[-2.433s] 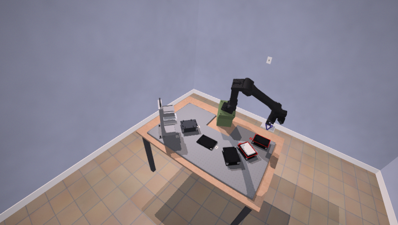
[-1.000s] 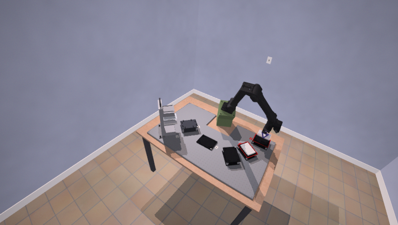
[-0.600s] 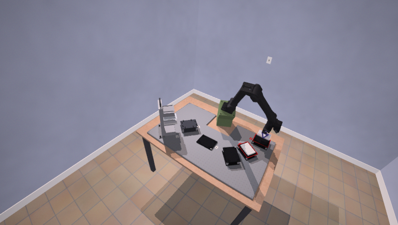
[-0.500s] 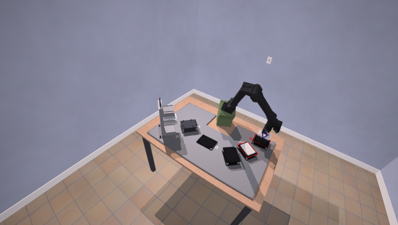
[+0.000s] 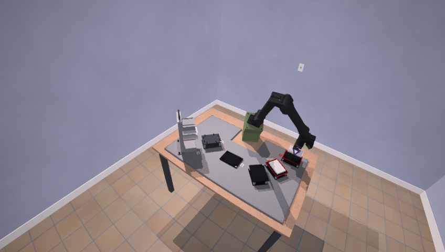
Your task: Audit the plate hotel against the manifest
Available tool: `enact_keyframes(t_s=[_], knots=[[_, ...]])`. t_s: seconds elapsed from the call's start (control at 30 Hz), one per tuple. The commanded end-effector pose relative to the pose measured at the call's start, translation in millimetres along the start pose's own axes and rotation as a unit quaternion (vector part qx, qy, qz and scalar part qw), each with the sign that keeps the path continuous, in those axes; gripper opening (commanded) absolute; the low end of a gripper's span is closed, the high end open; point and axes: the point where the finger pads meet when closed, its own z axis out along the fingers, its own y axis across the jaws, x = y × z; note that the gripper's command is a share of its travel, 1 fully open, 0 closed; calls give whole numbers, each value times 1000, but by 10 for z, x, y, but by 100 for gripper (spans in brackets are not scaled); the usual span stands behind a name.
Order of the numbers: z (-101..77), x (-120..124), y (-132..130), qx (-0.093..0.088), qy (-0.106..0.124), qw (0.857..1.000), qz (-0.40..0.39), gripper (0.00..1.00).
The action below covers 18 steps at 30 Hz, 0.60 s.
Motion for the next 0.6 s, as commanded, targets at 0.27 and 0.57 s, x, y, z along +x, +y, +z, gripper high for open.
enact_keyframes(t_s=[0.27, 0.57], knots=[[96, -41, -22, 0, -2, 1000, 2, 86], [169, 10, -18, 0, 1, 1000, -1, 86]])
